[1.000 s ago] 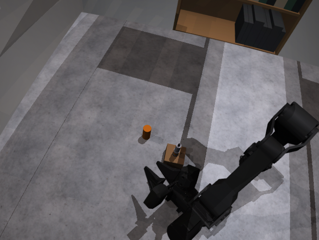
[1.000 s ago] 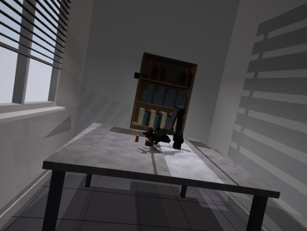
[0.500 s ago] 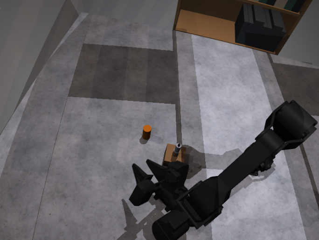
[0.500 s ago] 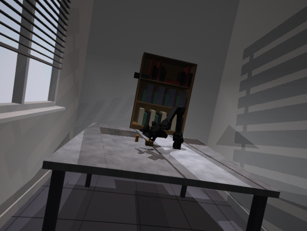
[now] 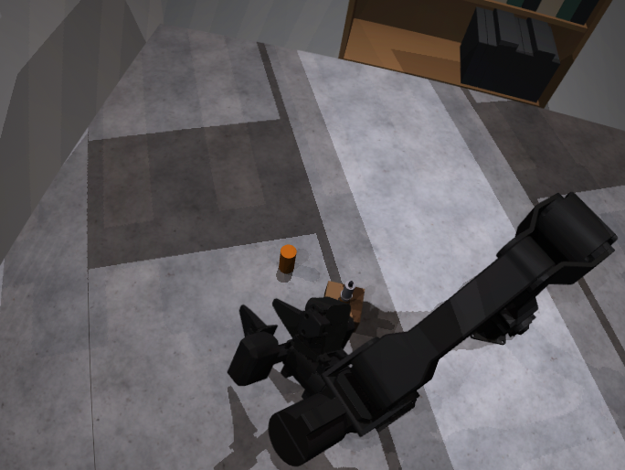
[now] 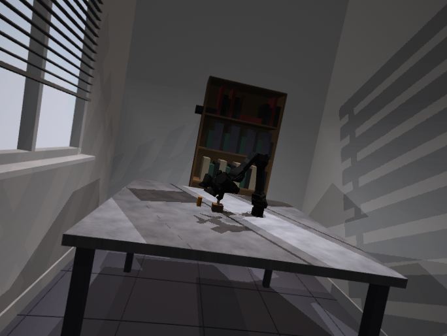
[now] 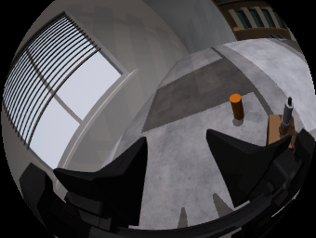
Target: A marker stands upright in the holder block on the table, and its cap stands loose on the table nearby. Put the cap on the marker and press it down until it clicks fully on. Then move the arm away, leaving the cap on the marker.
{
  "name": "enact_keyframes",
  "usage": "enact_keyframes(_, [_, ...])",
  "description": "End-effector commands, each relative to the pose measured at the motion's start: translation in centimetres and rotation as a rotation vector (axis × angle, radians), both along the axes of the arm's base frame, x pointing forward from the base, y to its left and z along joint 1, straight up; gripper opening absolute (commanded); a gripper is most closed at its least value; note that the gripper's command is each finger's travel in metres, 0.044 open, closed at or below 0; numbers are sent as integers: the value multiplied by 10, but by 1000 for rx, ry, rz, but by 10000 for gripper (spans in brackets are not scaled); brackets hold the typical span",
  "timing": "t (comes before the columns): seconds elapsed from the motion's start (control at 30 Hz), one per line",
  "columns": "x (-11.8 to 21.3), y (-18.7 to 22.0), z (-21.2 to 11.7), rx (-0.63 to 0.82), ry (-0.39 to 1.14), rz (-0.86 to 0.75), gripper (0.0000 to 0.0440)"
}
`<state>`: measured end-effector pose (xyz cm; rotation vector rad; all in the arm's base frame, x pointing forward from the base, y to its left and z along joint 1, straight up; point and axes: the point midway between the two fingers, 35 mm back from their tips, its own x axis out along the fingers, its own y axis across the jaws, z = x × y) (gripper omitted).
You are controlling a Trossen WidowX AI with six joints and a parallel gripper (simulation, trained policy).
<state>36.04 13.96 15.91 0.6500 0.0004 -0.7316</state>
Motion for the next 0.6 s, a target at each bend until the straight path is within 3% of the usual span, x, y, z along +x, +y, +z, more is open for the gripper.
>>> enact_keyframes(0.0, [8,-5,8,14,22,-13,281])
enact_keyframes(0.57, [30,-34,30,65,98,-82,302])
